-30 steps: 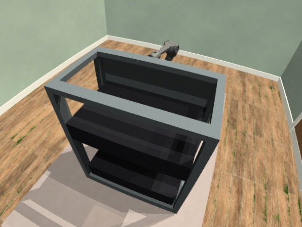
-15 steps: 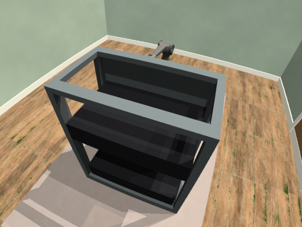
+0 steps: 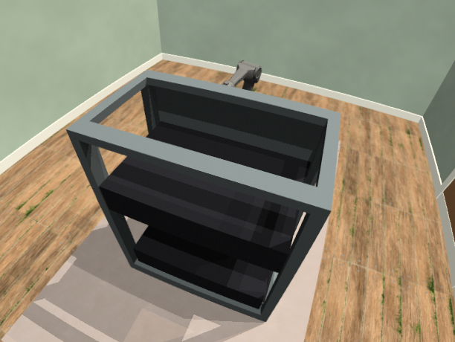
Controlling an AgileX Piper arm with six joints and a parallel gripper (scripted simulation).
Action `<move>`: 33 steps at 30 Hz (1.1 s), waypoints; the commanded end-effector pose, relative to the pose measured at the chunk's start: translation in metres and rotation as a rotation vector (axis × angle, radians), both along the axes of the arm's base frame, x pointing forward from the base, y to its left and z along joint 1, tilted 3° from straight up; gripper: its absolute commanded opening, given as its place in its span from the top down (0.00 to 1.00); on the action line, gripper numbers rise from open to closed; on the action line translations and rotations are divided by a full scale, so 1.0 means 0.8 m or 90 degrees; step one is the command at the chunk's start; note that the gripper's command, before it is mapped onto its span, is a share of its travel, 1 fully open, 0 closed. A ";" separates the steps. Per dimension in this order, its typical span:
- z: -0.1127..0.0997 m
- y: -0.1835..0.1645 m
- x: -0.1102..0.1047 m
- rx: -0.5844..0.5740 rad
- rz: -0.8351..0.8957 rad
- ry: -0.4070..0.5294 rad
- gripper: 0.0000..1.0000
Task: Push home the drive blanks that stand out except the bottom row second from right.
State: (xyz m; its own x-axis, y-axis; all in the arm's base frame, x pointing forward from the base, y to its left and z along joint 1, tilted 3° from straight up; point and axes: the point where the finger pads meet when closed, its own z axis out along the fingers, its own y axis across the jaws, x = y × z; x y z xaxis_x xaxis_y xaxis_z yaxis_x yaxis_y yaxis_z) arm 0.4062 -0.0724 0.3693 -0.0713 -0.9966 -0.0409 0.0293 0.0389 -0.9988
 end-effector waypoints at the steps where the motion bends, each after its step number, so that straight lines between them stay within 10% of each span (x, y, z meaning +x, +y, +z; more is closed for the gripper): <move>1: 0.001 0.000 0.000 0.000 0.000 -0.001 1.00; 33: 0.001 -0.002 0.025 0.000 0.000 -0.001 1.00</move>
State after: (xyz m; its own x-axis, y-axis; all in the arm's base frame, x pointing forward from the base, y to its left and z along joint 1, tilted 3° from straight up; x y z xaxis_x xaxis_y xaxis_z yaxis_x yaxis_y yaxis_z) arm 0.4247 -0.0740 0.3707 -0.0715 -0.9966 -0.0402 0.0317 0.0380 -0.9988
